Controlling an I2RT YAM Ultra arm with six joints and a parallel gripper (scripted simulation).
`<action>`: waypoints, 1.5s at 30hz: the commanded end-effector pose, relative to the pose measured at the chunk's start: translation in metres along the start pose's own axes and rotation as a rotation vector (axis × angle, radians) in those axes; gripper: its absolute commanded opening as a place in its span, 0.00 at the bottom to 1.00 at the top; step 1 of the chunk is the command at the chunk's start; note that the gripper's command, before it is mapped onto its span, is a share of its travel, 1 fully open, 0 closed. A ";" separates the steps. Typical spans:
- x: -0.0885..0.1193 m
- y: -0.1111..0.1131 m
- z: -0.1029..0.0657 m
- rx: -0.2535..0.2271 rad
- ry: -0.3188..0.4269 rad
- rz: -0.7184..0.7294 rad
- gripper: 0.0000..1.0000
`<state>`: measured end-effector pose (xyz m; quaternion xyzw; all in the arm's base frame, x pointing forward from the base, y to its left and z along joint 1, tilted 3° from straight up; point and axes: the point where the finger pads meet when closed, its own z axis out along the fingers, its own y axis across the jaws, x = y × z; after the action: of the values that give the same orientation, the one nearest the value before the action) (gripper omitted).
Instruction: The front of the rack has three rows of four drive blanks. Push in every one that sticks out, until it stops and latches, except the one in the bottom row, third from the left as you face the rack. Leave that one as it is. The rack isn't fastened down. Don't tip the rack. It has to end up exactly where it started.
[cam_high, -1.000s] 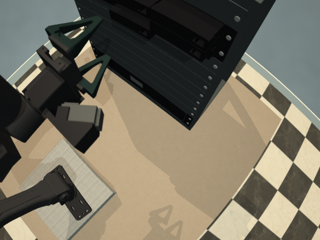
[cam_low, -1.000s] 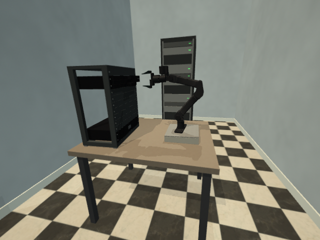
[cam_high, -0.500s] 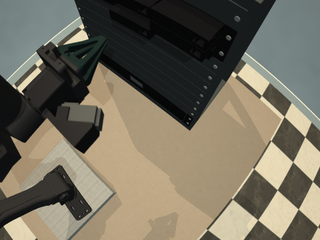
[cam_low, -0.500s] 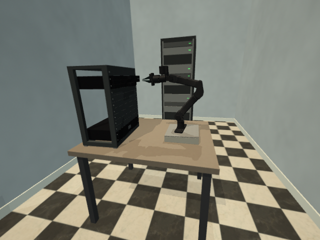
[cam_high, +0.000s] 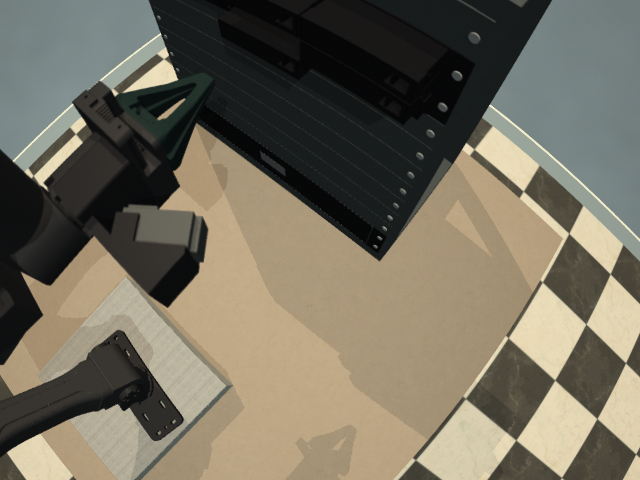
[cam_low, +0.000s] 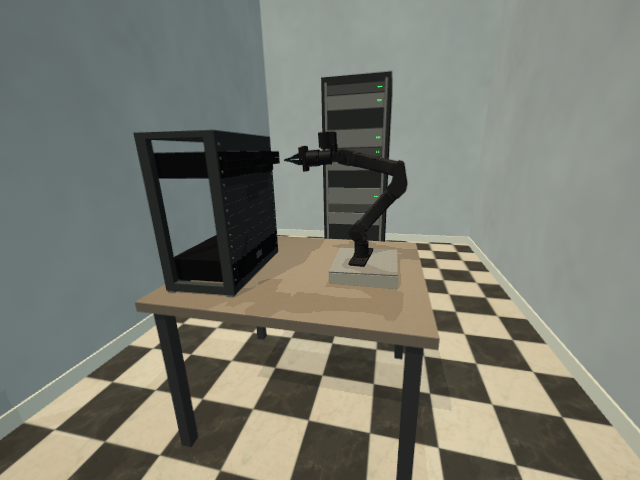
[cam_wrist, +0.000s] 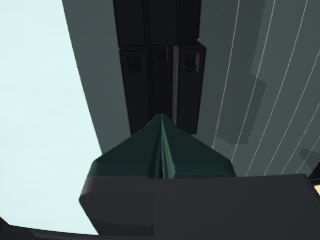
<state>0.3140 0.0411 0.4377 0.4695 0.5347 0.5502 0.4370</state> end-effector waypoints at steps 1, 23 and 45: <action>0.002 0.029 -0.008 -0.077 -0.002 -0.025 0.00; 0.002 0.029 -0.008 -0.077 -0.002 -0.025 0.00; 0.018 0.047 0.031 -0.057 -0.016 -0.020 0.00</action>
<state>0.3231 0.0653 0.4721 0.4589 0.5314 0.5590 0.4412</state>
